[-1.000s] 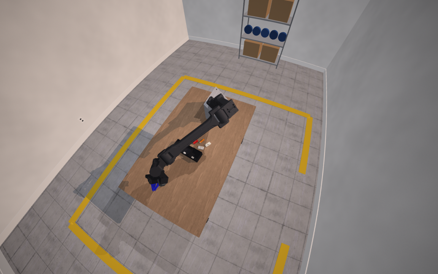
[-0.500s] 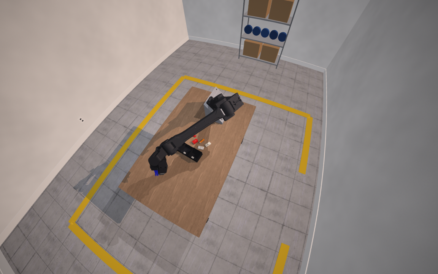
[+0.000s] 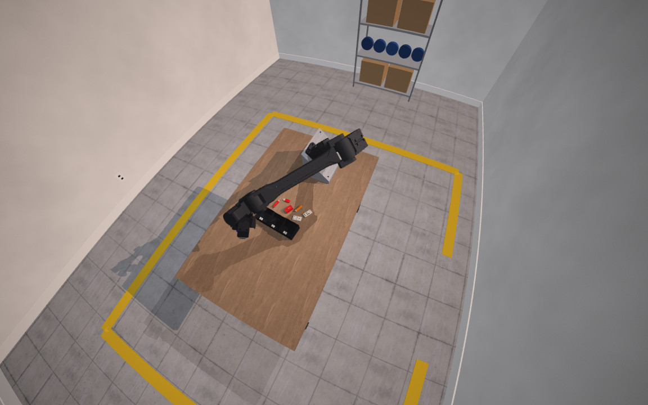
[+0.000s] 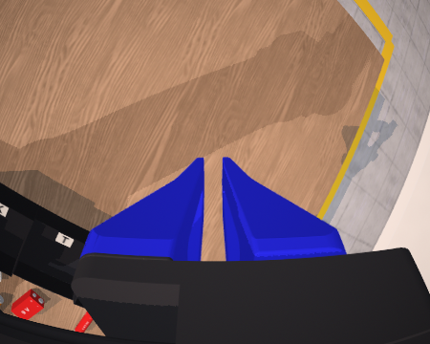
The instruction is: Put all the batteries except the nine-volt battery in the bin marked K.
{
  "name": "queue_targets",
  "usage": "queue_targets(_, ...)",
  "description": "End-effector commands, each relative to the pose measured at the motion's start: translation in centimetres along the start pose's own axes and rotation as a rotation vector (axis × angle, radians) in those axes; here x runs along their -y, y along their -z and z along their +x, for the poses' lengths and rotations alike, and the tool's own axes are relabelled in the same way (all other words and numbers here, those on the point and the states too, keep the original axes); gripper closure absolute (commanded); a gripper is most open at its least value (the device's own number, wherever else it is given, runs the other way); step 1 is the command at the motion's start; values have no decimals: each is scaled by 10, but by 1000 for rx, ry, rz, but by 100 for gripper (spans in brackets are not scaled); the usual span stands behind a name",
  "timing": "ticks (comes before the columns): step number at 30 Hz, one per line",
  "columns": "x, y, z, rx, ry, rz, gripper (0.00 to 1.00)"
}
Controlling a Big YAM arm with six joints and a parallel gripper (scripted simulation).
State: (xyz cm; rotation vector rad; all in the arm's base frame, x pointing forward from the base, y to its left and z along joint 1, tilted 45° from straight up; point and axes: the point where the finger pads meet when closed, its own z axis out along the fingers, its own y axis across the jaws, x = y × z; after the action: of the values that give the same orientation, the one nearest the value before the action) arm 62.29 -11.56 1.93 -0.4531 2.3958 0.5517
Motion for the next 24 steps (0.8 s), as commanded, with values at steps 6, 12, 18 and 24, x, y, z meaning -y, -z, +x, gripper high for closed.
queue_targets(6, -7, 45, 33, -71, -105, -15, 92)
queue_targets(12, -30, 62, 65, -126, -174, -51, 92)
queue_targets(18, -49, 75, 88, -181, -243, -87, 92)
queue_targets(24, -79, 95, 119, -234, -312, -126, 92)
